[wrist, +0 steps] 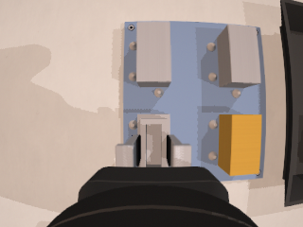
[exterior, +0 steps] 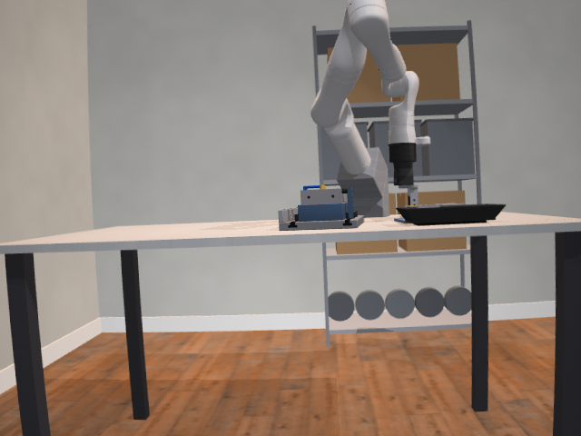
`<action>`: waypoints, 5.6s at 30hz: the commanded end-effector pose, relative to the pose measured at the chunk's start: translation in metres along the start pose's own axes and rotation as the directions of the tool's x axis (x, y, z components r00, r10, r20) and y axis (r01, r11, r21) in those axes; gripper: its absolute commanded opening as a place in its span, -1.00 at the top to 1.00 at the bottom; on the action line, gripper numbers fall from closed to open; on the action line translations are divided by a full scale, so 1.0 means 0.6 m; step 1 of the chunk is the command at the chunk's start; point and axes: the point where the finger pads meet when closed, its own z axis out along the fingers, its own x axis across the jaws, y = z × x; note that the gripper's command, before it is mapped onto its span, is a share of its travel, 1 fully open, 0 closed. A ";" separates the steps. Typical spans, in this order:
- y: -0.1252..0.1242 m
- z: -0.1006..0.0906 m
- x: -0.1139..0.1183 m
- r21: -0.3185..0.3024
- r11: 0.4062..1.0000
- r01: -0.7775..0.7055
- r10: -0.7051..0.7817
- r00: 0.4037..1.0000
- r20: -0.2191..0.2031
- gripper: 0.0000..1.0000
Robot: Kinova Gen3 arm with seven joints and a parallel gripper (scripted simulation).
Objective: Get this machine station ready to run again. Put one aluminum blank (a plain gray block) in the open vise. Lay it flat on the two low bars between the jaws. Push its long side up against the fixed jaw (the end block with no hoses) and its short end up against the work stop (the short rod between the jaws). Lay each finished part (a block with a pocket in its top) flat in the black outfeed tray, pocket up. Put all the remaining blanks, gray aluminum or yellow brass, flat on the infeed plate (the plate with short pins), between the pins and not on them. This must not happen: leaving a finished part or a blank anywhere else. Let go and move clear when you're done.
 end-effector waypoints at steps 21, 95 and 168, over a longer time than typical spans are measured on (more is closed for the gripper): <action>-0.001 -0.001 0.000 0.001 1.000 0.000 0.000 1.000 0.000 1.00; 0.002 -0.197 -0.001 0.013 1.000 0.000 0.000 1.000 -0.005 1.00; -0.162 -0.205 0.332 0.022 1.000 0.003 -0.003 1.000 0.001 1.00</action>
